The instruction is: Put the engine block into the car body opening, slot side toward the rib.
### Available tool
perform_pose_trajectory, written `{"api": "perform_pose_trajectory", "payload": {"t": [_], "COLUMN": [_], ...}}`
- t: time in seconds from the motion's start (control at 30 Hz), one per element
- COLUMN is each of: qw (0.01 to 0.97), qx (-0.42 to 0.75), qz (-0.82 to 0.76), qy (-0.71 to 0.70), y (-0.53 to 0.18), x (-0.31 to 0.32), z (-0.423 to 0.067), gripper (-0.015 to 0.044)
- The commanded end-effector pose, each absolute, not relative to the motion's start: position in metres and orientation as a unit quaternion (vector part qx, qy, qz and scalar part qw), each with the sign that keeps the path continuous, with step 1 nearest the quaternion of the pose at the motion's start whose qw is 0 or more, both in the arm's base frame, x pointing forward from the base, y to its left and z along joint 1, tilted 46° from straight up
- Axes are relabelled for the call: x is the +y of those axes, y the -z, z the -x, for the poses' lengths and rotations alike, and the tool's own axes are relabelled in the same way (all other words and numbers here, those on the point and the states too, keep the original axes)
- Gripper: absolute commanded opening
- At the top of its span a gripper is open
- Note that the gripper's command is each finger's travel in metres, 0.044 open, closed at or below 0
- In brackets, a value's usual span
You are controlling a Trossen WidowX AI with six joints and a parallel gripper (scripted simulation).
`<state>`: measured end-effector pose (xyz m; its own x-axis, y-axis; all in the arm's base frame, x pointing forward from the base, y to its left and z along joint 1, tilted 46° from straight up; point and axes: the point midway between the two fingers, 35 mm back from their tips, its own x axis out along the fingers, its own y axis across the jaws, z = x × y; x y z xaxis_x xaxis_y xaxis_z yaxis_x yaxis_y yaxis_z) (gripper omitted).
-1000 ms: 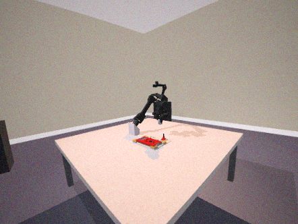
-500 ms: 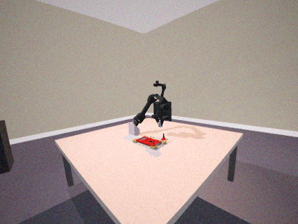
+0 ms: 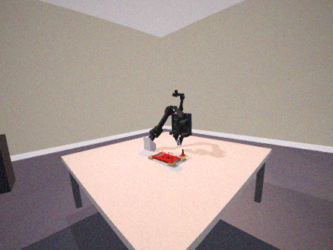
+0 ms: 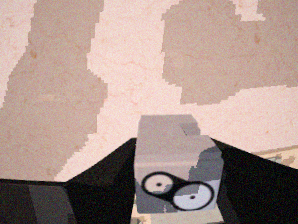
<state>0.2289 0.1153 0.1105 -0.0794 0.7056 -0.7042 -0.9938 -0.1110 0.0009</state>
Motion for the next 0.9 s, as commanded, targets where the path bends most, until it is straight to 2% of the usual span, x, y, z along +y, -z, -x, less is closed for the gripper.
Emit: {"api": "perform_pose_trajectory", "payload": {"t": [0.0, 0.87], "qw": [0.616, 0.616], "qx": [0.256, 0.255], "qz": [0.279, 0.279], "qy": [-0.691, -0.691], "y": [-0.105, -0.068], "x": [0.120, 0.158], "z": [-0.226, -0.222], "gripper": [0.0000, 0.0000]}}
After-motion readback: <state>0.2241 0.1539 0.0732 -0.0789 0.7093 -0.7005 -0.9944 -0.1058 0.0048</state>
